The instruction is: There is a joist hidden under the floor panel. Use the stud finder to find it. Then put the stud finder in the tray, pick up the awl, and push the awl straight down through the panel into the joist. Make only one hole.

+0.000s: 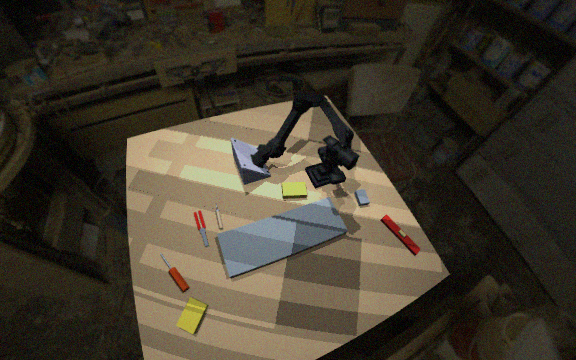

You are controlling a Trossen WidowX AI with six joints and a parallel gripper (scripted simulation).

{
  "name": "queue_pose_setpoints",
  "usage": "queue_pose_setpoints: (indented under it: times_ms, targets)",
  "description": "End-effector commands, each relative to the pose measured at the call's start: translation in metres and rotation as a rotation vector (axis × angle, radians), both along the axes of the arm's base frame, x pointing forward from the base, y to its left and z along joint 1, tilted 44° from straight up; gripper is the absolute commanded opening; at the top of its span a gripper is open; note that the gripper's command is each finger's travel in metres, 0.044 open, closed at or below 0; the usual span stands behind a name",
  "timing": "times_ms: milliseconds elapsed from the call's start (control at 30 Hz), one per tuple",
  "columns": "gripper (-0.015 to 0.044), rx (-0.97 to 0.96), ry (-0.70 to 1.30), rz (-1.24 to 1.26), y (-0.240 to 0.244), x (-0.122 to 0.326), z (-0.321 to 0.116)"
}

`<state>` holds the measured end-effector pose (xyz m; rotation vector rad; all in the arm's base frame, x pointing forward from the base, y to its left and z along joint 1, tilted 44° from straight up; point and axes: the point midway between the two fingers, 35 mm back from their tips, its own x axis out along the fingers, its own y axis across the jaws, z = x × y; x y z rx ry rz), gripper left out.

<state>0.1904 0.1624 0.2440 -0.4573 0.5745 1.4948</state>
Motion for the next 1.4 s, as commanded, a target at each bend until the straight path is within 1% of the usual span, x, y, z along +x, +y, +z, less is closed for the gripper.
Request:
queue_pose_setpoints:
  times_ms: [0,167,300,400,633,700,800,933,1067,1167,1233,1367]
  targets:
    - [0.0440,-0.057,0.049,-0.081,-0.015,0.032,-0.018]
    - [0.0440,-0.147,0.216,-0.265,-0.058,0.093,-0.062]
    - [0.0440,-0.205,0.360,-0.405,-0.105,0.129,-0.106]
    - [0.0440,-0.269,0.422,-0.476,-0.126,0.134,-0.125]
    - [0.0440,-0.298,0.552,-0.581,-0.173,0.150,-0.170]
    - [0.0440,-0.306,0.611,-0.624,-0.194,0.153,-0.191]
    - [0.0440,-0.312,0.719,-0.697,-0.231,0.153,-0.231]
    - [0.0440,-0.309,0.867,-0.784,-0.277,0.139,-0.287]
    - [0.0440,-0.290,1.017,-0.859,-0.315,0.111,-0.344]
    - [0.0440,-0.267,1.123,-0.903,-0.334,0.084,-0.385]
    - [0.0440,-0.261,1.148,-0.913,-0.338,0.077,-0.394]
    - [0.0440,-0.261,1.148,-0.913,-0.338,0.077,-0.394]
